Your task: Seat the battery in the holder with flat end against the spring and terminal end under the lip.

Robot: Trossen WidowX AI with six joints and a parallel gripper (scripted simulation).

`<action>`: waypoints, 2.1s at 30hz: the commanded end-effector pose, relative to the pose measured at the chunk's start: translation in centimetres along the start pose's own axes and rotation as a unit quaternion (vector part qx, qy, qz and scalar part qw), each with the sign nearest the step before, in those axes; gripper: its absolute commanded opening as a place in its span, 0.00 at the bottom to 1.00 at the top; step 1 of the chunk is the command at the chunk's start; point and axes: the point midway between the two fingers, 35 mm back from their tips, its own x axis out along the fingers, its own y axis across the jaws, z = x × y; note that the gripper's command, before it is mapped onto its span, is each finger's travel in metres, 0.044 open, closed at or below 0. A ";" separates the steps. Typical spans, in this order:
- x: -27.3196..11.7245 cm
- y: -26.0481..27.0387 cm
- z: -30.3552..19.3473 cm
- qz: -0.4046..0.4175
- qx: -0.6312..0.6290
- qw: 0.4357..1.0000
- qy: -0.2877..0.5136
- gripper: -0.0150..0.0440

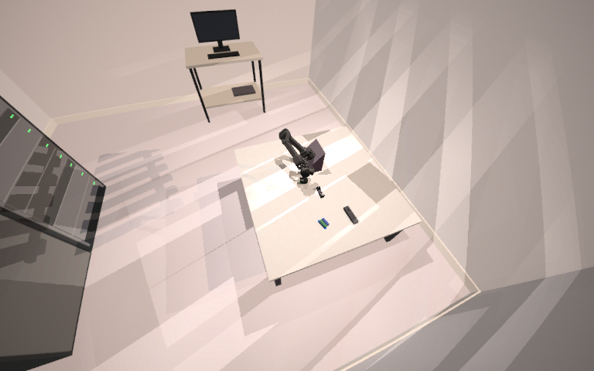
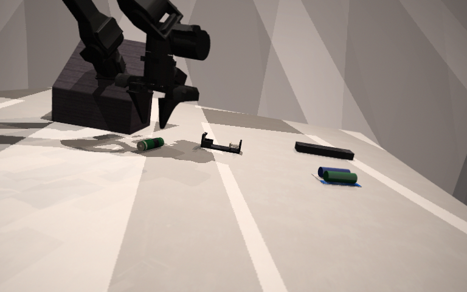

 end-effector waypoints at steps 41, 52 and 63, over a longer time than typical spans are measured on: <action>5.1 0.3 0.1 0.002 -0.008 1.000 -0.001 0.42; 3.6 0.1 0.3 0.003 -0.007 1.000 -0.003 0.38; 0.1 0.2 0.2 0.002 -0.004 1.000 -0.002 0.38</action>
